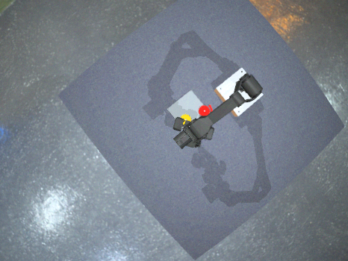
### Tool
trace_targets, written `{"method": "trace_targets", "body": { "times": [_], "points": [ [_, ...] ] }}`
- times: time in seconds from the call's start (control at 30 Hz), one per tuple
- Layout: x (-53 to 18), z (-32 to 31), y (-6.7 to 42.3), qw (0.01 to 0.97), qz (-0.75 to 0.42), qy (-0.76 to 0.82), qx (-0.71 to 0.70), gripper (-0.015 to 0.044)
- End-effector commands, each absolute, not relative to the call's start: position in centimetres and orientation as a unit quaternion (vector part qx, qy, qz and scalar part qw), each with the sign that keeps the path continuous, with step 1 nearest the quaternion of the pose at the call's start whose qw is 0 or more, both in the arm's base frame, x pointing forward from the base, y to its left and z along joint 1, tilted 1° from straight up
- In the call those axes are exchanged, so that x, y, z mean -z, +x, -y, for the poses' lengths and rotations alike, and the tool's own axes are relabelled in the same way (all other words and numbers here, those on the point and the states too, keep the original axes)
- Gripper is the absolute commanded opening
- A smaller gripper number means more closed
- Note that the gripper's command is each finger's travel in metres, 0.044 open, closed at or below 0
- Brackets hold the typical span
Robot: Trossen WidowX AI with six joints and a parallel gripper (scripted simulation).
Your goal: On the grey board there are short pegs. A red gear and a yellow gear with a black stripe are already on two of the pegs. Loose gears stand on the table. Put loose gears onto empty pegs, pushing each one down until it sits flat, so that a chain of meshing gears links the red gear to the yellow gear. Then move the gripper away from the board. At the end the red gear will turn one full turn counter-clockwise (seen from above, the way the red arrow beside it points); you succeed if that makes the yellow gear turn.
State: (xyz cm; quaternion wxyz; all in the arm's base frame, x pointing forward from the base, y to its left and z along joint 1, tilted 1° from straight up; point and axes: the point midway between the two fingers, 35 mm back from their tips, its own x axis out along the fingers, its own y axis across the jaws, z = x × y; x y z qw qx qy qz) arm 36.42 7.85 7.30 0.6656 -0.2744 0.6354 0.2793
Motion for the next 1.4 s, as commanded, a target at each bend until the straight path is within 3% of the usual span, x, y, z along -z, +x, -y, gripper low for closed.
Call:
{"method": "trace_targets", "body": {
  "times": [0.0, 1.37],
  "points": [
    [-7.3, -7.8, 36.4, 0.666, -0.633, -0.275, -0.282, 0.0000],
    [-5.5, -7.8, 36.5, 0.593, -0.559, -0.410, -0.410, 0.0000]
  ]
}}
